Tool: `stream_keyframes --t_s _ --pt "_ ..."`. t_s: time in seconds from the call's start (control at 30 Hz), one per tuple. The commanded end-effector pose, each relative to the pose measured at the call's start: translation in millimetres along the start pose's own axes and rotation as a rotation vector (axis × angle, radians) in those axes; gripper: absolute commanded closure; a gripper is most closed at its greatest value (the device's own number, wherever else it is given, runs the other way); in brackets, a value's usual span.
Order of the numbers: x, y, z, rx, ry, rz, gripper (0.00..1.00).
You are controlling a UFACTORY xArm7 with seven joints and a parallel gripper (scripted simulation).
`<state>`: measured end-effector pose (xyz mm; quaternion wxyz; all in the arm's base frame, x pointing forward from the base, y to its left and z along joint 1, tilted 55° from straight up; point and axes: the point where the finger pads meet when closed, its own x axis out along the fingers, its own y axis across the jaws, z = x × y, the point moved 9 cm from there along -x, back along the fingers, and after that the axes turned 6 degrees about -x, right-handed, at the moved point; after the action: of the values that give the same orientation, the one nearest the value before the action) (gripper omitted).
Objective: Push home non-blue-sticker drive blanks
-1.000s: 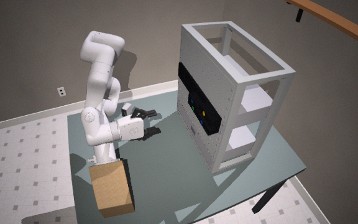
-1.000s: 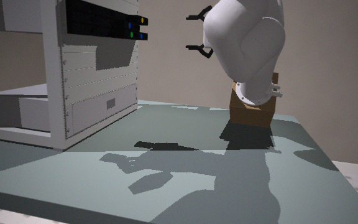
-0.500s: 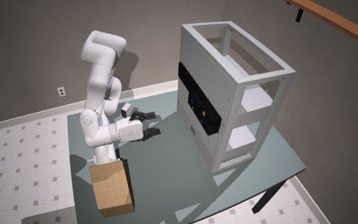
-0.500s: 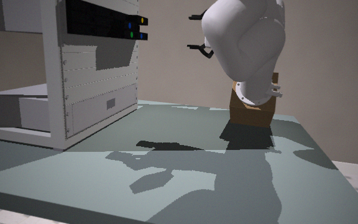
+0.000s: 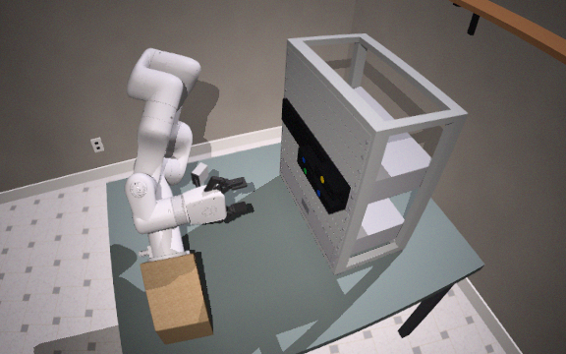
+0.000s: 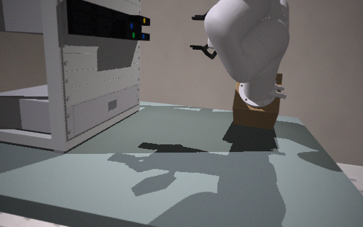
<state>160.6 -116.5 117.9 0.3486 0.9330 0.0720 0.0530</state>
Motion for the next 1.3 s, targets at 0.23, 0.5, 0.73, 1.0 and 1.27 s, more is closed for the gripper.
stream_keyframes --t_s 0.23,0.5,0.73,1.0,1.27 --pt "0.1 0.9 0.5 -0.003 0.0 0.0 0.0" --pt "8.4 1.4 -4.7 -0.003 0.0 0.001 0.0" --pt "36.1 3.0 -22.1 -0.003 0.0 0.001 0.0" --pt "51.3 3.9 -31.7 -0.003 0.0 0.0 0.0" --pt "51.4 3.9 -31.7 -0.003 0.0 0.0 0.0"
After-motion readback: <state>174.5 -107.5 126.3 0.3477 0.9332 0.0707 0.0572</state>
